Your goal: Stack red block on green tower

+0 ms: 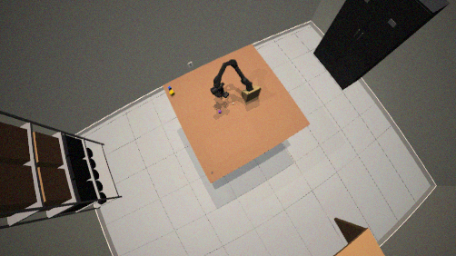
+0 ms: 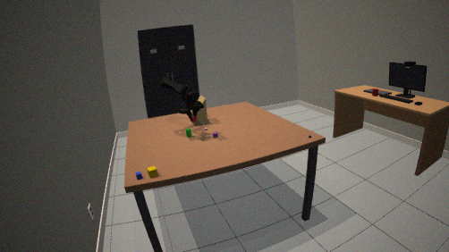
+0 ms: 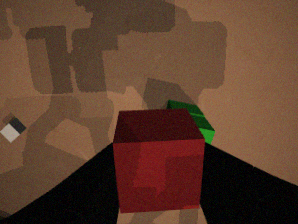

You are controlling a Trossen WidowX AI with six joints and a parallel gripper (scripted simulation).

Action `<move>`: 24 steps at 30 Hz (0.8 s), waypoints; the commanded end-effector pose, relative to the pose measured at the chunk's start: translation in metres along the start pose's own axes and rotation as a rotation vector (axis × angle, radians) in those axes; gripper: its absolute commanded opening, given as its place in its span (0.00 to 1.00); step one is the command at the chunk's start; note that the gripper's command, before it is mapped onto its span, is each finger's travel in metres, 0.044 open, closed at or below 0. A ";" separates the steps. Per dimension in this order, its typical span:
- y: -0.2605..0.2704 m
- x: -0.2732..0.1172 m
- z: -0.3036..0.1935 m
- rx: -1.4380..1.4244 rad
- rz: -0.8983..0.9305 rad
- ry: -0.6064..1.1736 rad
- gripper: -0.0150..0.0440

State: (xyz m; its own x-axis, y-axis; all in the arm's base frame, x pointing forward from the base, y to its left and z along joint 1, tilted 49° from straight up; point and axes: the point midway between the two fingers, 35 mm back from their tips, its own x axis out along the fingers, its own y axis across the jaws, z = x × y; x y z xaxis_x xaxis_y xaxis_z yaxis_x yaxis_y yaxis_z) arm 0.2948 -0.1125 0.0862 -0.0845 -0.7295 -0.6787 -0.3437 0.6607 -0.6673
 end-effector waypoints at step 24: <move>-0.033 0.055 -0.038 -0.004 -0.020 0.019 0.25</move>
State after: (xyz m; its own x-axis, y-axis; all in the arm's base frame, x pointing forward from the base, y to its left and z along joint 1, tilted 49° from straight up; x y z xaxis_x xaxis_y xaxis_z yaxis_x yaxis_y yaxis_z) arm 0.2693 -0.1750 0.0904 -0.0866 -0.7473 -0.6589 -0.3400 0.6438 -0.6855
